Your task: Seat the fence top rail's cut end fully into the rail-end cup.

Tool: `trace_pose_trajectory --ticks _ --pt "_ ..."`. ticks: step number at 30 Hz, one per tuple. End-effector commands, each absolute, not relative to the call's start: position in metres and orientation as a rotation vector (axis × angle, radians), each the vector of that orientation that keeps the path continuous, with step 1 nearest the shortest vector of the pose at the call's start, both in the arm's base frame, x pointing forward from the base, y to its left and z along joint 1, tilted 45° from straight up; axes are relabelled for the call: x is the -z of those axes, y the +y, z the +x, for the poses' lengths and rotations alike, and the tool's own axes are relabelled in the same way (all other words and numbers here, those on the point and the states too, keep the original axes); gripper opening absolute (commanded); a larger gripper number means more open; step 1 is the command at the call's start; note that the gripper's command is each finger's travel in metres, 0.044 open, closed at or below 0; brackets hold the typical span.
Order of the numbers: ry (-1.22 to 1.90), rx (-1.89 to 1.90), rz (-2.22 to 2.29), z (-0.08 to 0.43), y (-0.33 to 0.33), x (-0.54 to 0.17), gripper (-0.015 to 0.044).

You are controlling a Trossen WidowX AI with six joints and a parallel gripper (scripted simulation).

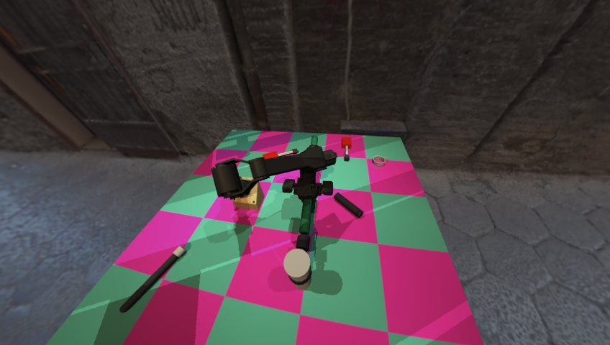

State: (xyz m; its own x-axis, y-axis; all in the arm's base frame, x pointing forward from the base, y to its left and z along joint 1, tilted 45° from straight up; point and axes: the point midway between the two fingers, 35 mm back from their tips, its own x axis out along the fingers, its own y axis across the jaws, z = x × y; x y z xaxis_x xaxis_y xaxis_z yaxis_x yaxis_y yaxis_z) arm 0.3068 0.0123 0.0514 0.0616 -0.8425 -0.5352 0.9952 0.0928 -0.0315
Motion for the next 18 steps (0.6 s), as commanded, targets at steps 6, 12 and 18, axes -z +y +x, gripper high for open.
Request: trace_pose_trajectory --ticks 6,12,18 --pt "0.483 1.444 0.394 0.3068 0.0118 -0.0508 0.0000" --pt "0.483 1.444 0.394 0.3068 0.0118 -0.0508 0.0000" --pt "0.483 1.444 0.394 0.3075 0.0126 -0.0523 0.0000"
